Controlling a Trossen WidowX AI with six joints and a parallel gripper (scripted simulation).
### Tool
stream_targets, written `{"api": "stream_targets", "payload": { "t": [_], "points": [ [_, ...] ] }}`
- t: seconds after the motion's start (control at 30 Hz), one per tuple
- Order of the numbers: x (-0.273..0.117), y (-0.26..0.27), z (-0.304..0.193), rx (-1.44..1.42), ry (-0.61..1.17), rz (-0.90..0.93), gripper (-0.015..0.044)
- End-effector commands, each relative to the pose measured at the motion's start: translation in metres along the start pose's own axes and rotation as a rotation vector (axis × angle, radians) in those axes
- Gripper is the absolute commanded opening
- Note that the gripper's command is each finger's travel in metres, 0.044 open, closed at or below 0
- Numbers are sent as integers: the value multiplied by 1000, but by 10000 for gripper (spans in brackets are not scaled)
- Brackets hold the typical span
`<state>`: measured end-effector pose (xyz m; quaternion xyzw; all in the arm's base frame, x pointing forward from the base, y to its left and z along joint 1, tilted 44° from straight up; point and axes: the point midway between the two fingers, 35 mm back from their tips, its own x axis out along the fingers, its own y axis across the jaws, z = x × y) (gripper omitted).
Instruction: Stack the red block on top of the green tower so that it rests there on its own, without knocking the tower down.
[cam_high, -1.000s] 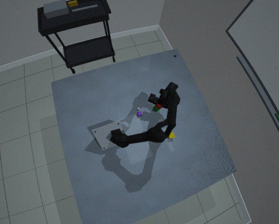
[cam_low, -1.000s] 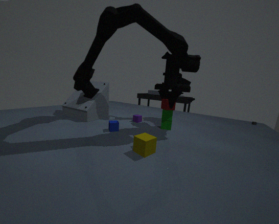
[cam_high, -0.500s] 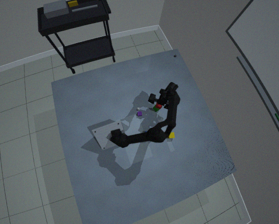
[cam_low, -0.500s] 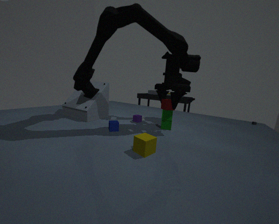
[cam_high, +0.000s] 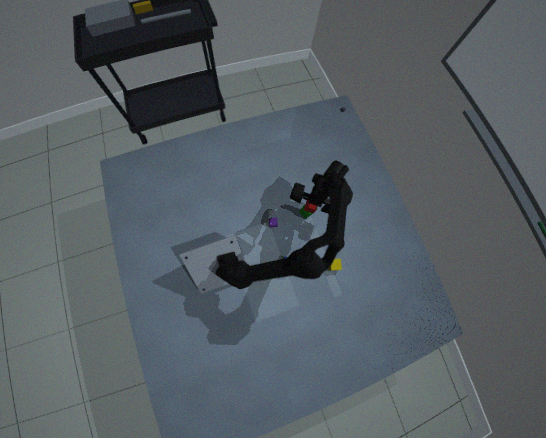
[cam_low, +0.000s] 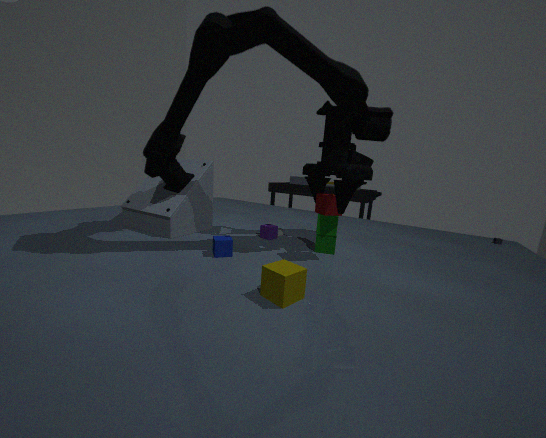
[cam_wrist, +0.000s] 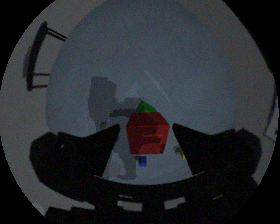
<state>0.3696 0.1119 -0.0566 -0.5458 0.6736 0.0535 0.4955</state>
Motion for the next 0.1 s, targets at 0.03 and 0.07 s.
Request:
{"api": "stream_targets", "payload": {
  "t": [0.03,0.07],
  "points": [
    [0,0,0,0,0,1,440],
    [0,0,0,0,0,1,440]
  ]
}}
